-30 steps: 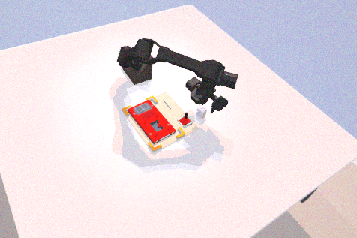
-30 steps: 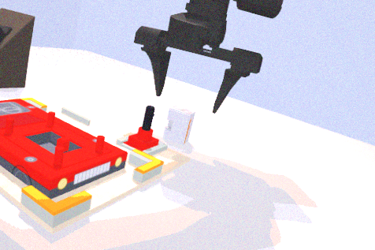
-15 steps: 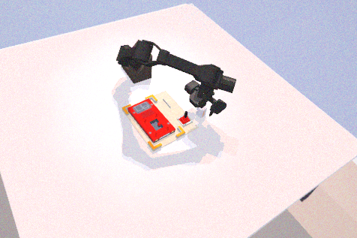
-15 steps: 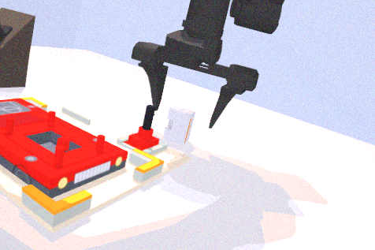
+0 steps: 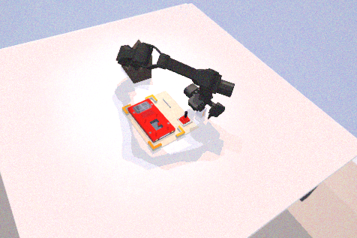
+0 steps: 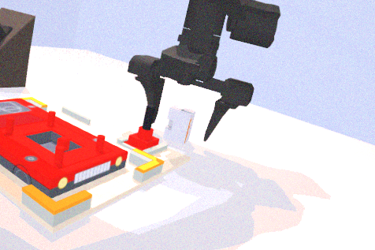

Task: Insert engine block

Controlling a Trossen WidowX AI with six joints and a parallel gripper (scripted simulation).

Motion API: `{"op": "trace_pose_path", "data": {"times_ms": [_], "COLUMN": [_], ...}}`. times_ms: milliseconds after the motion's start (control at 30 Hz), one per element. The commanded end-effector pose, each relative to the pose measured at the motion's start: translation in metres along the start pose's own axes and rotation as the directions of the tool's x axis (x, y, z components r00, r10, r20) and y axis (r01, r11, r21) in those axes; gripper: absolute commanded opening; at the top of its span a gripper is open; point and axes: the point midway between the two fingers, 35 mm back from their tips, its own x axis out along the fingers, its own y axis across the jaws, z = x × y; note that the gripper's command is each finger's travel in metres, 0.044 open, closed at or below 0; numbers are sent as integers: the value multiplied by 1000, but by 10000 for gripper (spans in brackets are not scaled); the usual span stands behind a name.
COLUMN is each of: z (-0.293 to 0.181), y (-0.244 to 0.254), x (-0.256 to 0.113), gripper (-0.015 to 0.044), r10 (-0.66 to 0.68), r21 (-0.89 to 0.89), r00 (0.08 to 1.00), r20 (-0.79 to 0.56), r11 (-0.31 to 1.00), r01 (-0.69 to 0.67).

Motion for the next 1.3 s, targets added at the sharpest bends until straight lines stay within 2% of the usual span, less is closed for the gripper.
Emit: {"op": "trace_pose_path", "data": {"times_ms": [0, 267, 467, 600, 1267], "z": [0, 0, 0, -1, -3], "y": [-2, -2, -2, -1, 7], "x": [2, 2, 2, -2, -65], "gripper": [361, 151, 111, 6, 0], "r10": [-1, -1, -1, -1, 1], "r21": [-10, -10, -10, -10, -11], "r00": [1000, 1000, 1000, 1000, 1000], "r20": [5, 5, 5, 4, -3], "r11": [1000, 1000, 1000, 1000, 1000], "r01": [1, 1, 1, 1, -1]}}
